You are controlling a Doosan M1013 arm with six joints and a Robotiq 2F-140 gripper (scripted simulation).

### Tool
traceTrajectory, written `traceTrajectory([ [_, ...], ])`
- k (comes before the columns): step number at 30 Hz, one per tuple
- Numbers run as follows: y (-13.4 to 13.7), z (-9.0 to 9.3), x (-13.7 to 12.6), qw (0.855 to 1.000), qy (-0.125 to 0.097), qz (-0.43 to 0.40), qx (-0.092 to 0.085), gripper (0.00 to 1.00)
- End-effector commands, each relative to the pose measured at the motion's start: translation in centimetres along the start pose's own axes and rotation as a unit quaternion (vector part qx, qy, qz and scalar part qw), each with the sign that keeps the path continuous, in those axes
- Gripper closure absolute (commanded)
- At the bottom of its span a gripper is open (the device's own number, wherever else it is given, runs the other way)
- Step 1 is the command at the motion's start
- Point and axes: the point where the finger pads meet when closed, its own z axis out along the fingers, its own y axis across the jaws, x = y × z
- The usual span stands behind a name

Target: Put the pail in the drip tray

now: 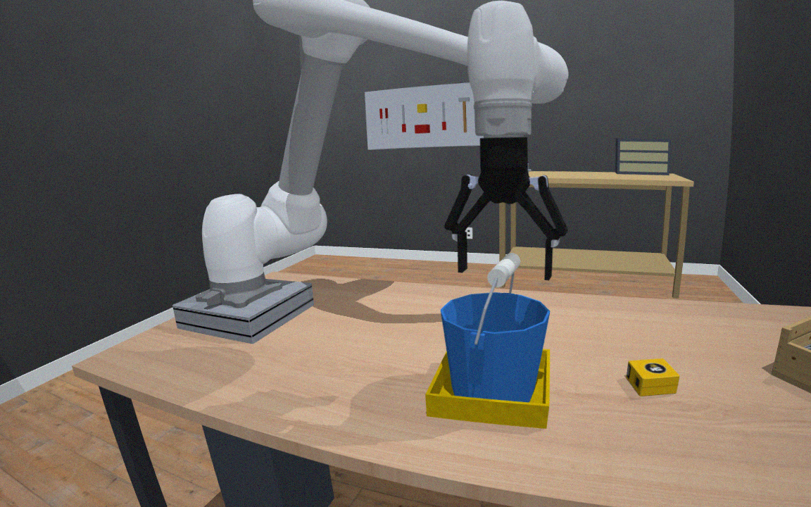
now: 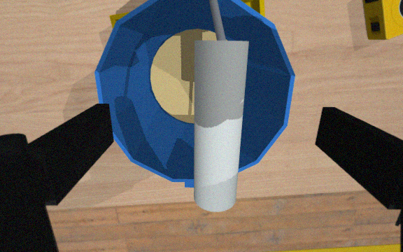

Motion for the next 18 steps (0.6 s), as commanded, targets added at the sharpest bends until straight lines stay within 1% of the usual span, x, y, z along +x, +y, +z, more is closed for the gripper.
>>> traceTrajectory([
  [1, 0.0, -0.1, 0.0, 1.000, 0.000, 0.000, -0.001, 0.00],
  [8, 0.0, -0.3, 0.0, 1.000, 0.000, 0.000, -0.001, 0.00],
  [18, 0.0, -1.3, 0.0, 1.000, 0.000, 0.000, -0.001, 0.00],
])
